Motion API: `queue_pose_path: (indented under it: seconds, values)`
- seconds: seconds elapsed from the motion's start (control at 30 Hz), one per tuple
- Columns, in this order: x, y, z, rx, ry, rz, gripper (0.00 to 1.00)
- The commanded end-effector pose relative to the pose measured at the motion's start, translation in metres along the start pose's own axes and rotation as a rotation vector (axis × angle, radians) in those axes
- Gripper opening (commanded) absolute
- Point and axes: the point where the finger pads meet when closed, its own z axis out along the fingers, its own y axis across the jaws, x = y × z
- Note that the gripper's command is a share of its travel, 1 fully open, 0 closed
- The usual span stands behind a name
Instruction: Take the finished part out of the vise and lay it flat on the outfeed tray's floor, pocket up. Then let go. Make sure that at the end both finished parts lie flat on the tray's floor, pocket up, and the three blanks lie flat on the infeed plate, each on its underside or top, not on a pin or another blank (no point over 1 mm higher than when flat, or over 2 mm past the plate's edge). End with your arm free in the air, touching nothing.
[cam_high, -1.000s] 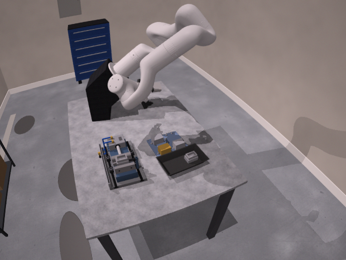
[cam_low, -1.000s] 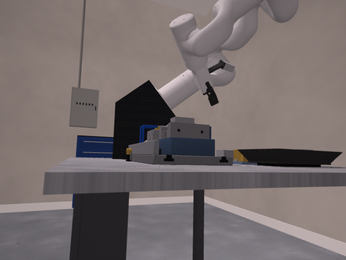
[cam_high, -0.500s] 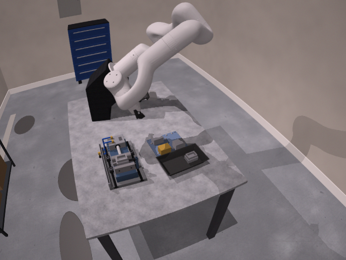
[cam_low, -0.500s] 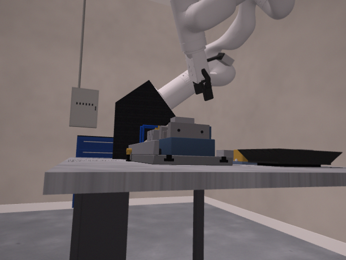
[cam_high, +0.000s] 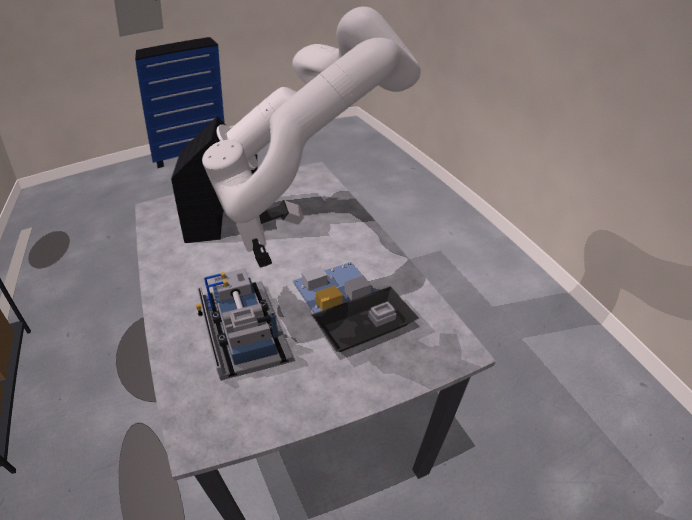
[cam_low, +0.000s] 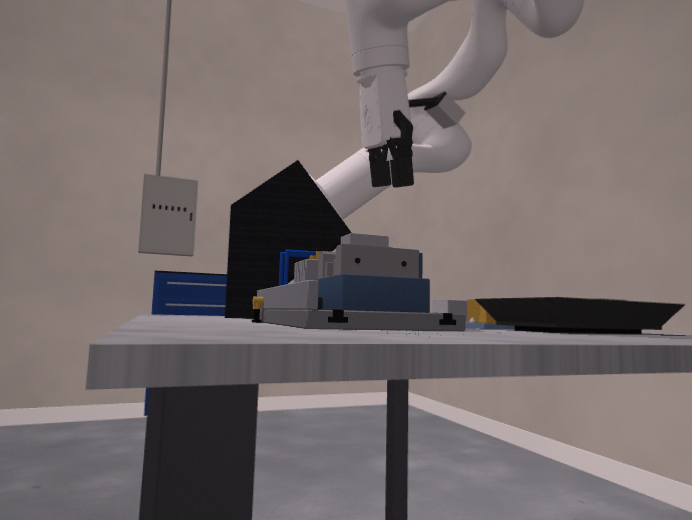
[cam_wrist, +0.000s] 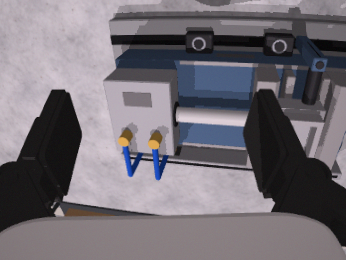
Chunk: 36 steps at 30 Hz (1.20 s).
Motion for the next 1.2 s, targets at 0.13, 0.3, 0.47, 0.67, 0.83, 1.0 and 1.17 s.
queue_pose_path:
  seconds: [0.13,0.3,0.47,0.67,0.83,1.0,1.17]
  values:
    - [-0.045,0.064,-0.012,-0.146,-0.137,-0.056,1.00]
    - [-0.066,0.094,-0.018,-0.219,-0.206,-0.083,1.00]
    - [-0.072,0.102,-0.021,-0.238,-0.225,-0.090,1.00]
    - [-0.072,0.102,-0.021,-0.238,-0.225,-0.090,1.00]
    - [-0.072,0.102,-0.021,-0.238,-0.225,-0.090,0.00]
    - [-0.072,0.102,-0.021,-0.238,-0.225,-0.090,0.00]
    - [-0.072,0.102,-0.021,-0.238,-0.225,-0.090,0.00]
